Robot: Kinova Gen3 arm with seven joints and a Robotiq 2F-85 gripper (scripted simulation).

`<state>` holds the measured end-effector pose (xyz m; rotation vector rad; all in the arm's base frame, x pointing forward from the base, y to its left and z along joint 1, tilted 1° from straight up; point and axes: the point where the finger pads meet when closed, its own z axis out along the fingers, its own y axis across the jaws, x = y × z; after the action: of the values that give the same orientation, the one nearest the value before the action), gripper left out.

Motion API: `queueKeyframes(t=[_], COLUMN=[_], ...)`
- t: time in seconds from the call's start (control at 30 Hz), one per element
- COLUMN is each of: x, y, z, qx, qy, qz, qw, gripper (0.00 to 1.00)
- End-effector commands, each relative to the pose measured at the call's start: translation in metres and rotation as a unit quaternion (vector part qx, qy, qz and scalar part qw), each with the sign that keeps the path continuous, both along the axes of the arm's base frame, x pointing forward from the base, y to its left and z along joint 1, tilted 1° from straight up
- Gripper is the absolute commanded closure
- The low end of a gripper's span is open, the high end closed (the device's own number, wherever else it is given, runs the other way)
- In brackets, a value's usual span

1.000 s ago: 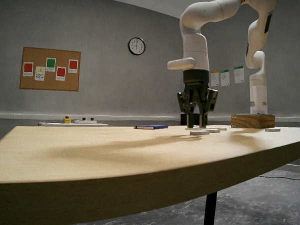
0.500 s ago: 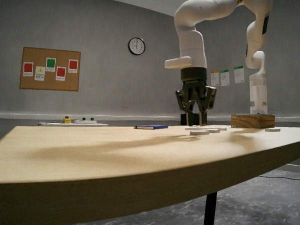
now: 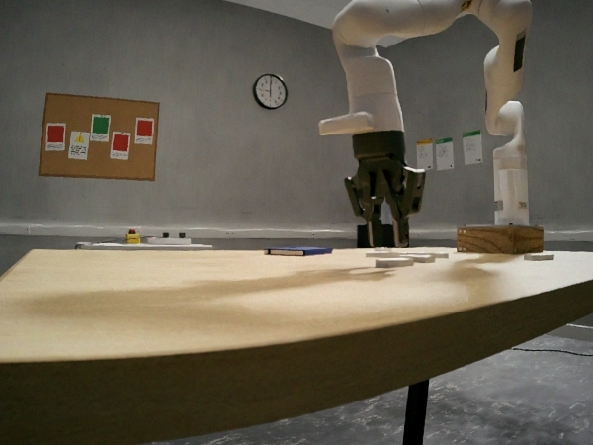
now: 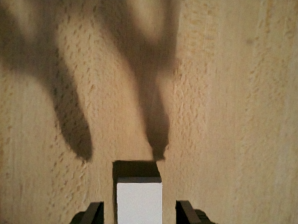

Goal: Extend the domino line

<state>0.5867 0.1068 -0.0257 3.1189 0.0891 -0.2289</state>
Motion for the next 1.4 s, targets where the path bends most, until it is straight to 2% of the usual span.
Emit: queueKeyframes(t=[0.0, 0.53, 1.17, 1.2, 1.37], x=[0.001, 0.002, 0.002, 0.002, 0.002], y=[0.000, 0.000, 0.000, 0.000, 0.000], z=[-0.002, -0.024, -0.025, -0.025, -0.025], qx=[0.000, 0.000, 0.000, 0.000, 0.000], qy=[-0.001, -0.001, -0.001, -0.001, -0.001], qz=[0.000, 0.000, 0.000, 0.000, 0.000], qw=[1.000, 1.000, 1.000, 1.000, 1.000], gripper=[0.51, 0.51, 0.51, 0.69, 0.69])
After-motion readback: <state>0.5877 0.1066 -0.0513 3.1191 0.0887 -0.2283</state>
